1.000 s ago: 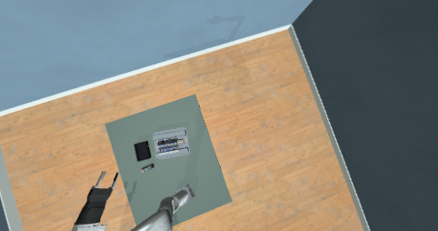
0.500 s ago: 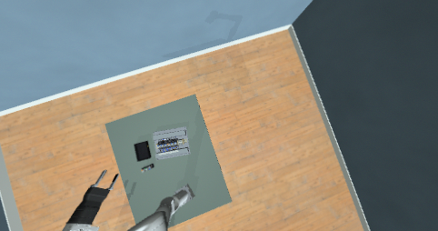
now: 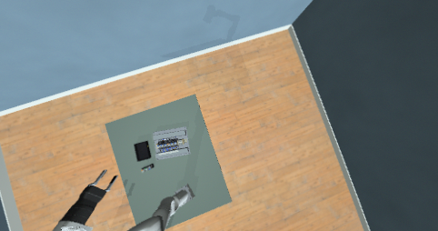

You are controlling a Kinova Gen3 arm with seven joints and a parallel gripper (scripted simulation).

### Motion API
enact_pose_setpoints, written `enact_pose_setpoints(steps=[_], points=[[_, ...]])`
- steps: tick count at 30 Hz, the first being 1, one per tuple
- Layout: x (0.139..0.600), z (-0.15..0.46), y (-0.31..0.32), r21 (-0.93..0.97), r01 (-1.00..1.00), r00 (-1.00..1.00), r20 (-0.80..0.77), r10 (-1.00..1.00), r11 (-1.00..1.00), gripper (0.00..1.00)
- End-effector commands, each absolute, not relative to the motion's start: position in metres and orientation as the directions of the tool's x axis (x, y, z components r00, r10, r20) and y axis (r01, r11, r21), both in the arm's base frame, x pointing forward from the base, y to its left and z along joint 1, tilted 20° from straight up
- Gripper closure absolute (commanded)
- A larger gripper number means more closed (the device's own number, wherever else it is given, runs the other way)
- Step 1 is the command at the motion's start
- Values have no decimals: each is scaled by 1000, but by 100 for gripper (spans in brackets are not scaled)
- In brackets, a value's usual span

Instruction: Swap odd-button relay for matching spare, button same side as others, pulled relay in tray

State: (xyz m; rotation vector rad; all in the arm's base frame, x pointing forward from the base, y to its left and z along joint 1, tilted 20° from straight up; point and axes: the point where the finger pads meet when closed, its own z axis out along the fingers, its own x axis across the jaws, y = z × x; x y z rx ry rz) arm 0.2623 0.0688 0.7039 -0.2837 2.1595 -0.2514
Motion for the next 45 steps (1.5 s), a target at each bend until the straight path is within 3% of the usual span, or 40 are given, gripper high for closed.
enact_pose_setpoints(steps=[1,45], points=[[264,707,66,-259,-87,-590,-764,-259,962,0],[263,707,67,61,-126,-854,-514,-77,990,0]])
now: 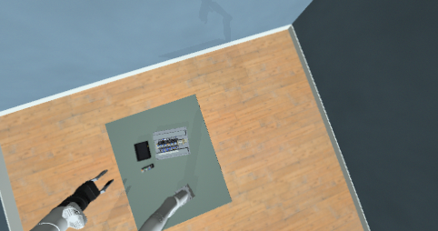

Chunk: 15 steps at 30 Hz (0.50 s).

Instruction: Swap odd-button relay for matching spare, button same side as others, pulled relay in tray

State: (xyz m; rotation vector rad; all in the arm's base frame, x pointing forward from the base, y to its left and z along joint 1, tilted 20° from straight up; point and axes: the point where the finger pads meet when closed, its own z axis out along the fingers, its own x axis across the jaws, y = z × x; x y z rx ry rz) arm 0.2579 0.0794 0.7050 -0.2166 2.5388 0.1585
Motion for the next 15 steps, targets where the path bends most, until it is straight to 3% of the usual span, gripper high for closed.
enact_pose_setpoints(steps=[1,9,11,12,15], points=[[264,707,66,66,-119,-862,-503,-70,991,0],[268,707,57,101,-60,-913,-407,-14,993,0],[268,707,57,101,-60,-913,-407,-14,993,0],[265,706,63,141,-109,-849,-529,-18,984,0],[265,707,62,139,-89,-871,-491,-10,986,0]])
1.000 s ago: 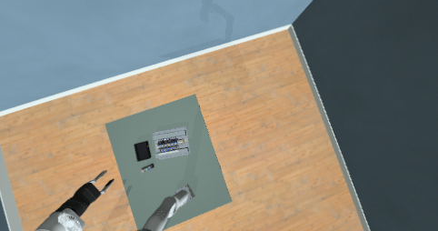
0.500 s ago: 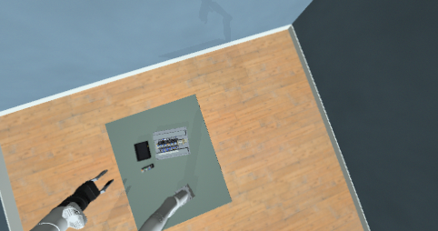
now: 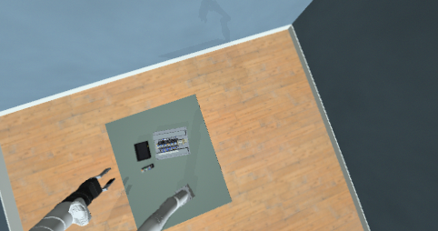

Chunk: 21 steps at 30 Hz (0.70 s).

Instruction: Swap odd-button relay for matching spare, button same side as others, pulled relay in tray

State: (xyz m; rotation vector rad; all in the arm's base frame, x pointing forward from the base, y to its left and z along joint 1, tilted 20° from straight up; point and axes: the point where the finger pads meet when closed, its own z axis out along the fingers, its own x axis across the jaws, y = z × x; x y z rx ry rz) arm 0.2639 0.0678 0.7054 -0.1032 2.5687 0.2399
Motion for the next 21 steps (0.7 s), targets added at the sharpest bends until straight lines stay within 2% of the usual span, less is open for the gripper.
enact_pose_setpoints(steps=[1,11,13,14,21], points=[[266,707,62,139,-83,-878,-478,-7,987,0],[267,707,58,127,-20,-938,-346,25,992,0],[267,707,58,127,-20,-938,-346,25,992,0],[266,706,61,183,-67,-858,-513,37,981,0],[266,707,61,156,-38,-905,-425,32,987,0]])
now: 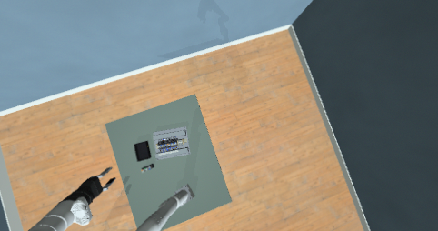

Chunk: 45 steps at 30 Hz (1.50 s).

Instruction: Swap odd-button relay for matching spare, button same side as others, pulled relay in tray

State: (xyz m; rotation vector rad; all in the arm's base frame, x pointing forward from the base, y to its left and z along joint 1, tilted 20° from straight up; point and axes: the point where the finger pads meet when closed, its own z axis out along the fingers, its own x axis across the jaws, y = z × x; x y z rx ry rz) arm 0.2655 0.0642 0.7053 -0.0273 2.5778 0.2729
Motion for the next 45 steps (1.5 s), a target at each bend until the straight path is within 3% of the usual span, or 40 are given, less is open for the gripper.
enact_pose_setpoints(steps=[1,9,10,26,27,43,44,45], points=[[266,707,60,152,-34,-911,-411,32,988,0],[266,707,60,126,-12,-943,-332,31,992,0],[265,706,62,188,-58,-859,-510,47,981,0],[265,707,61,126,-11,-943,-330,31,992,0],[265,706,63,187,-55,-859,-510,49,981,0],[265,707,62,126,-11,-944,-329,31,992,0],[264,706,64,185,-54,-858,-511,49,981,0],[264,706,64,181,-50,-866,-498,48,982,0]])
